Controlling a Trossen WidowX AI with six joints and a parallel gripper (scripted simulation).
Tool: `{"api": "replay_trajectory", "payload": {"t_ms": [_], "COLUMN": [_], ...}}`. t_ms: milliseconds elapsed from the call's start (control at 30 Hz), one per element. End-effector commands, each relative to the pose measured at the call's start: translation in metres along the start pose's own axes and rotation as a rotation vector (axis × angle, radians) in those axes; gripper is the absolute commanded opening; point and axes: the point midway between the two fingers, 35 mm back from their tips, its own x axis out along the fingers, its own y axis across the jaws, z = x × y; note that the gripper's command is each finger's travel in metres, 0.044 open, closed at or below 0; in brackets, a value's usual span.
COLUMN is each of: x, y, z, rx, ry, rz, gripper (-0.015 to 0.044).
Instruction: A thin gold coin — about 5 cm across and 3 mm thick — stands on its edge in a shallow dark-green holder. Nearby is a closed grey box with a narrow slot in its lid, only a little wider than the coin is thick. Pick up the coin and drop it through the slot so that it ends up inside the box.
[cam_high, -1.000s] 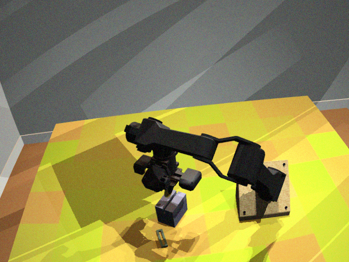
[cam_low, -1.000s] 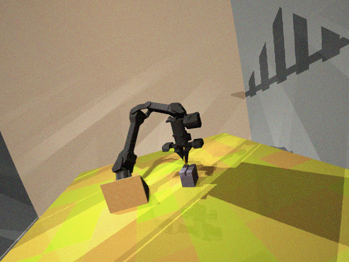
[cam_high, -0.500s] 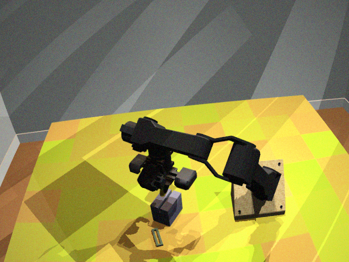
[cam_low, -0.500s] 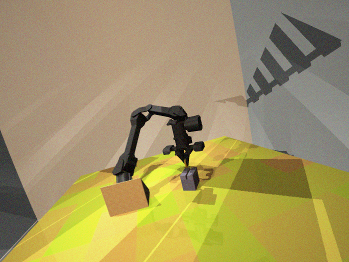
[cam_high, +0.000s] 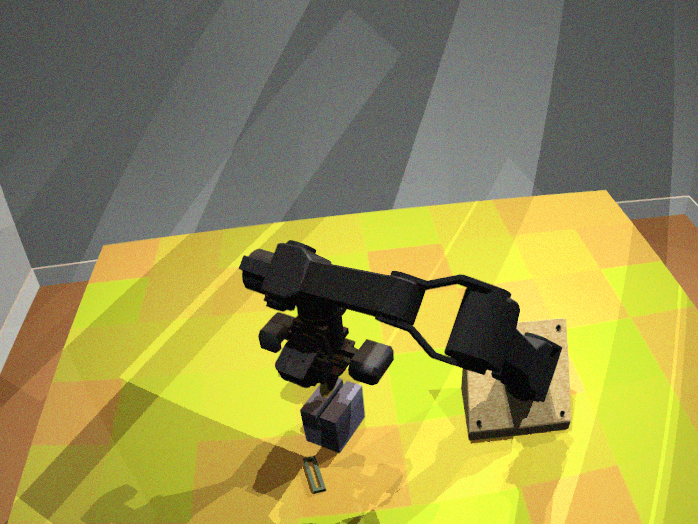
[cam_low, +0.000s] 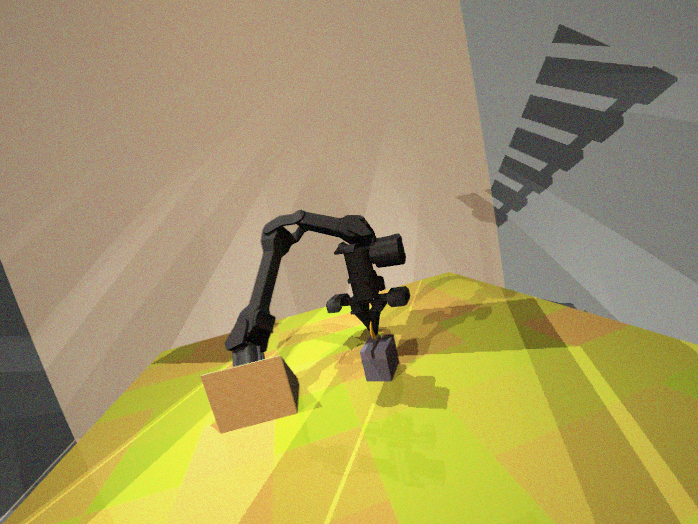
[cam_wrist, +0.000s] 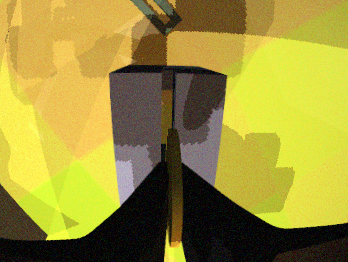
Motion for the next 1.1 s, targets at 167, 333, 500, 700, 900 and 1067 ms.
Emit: {"api": "replay_trajectory", "payload": {"t_ms": [167,333,500,700,900,1067], "x": [0.006,0.008,0.008,0.008,0.008,-0.003], "y": [0.001,0.002,0.000,0.000,0.000,0.000], "z": [0.000,0.000,0.000,0.000,0.000,0.000], "rx": [0.005,0.006,-0.001,-0.001,-0.001,0.000], "ry": [-0.007,-0.007,0.000,0.000,0.000,0.000], "rz": [0.001,0.001,-0.002,-0.002,-0.002,-0.001], "gripper": [0.0000,0.0000,0.0053,0.0161,0.0161,0.0266]}}
